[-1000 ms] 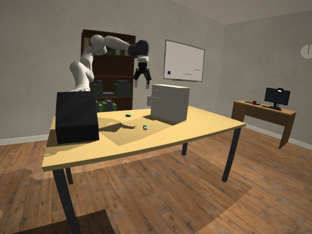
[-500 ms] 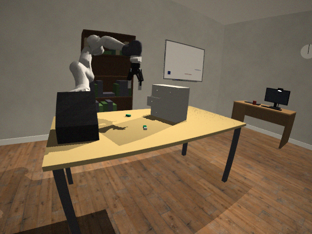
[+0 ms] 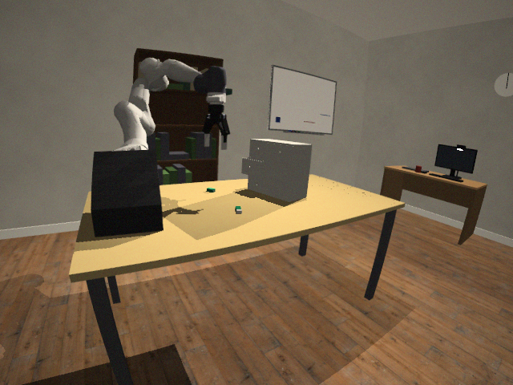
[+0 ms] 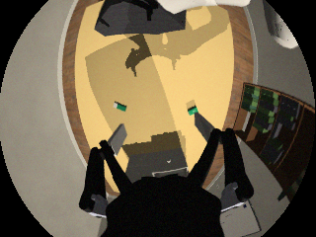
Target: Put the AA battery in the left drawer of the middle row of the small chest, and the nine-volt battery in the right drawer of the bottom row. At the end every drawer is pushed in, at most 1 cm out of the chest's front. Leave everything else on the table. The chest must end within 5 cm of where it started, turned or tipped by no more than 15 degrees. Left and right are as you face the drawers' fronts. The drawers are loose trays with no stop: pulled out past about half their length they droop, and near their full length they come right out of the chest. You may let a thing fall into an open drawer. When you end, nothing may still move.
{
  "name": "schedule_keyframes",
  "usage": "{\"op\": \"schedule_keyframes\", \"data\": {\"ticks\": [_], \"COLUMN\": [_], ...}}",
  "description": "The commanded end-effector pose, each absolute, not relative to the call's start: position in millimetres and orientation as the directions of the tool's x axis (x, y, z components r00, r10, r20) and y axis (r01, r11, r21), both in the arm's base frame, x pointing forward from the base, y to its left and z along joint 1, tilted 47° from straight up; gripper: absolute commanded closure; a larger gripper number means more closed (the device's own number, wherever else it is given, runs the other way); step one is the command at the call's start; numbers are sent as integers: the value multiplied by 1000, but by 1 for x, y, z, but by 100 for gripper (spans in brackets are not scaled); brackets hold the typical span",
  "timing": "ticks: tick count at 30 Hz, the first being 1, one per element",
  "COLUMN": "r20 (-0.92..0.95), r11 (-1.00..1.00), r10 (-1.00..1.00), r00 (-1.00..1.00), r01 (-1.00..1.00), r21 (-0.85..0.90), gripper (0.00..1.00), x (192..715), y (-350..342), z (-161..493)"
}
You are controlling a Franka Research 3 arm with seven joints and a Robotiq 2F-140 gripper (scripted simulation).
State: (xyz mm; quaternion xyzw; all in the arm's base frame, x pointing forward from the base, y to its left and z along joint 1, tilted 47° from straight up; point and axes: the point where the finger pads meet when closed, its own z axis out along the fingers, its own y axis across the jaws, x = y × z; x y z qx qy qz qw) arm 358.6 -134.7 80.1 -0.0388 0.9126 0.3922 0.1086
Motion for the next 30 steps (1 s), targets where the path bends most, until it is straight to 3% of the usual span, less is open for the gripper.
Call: {"op": "schedule_keyframes", "data": {"ticks": [1,16,30], "r20": [-271,-443,-653], "r11": [693,694,694], "r10": [17,215,506], "r00": [-963,-870,-563], "r01": [-183,-183,-184], "r21": [697,697,697], "gripper": [0,0,0], "x": [362,388,432], "y": [-134,-117,-89], "z": [79,69,52]}}
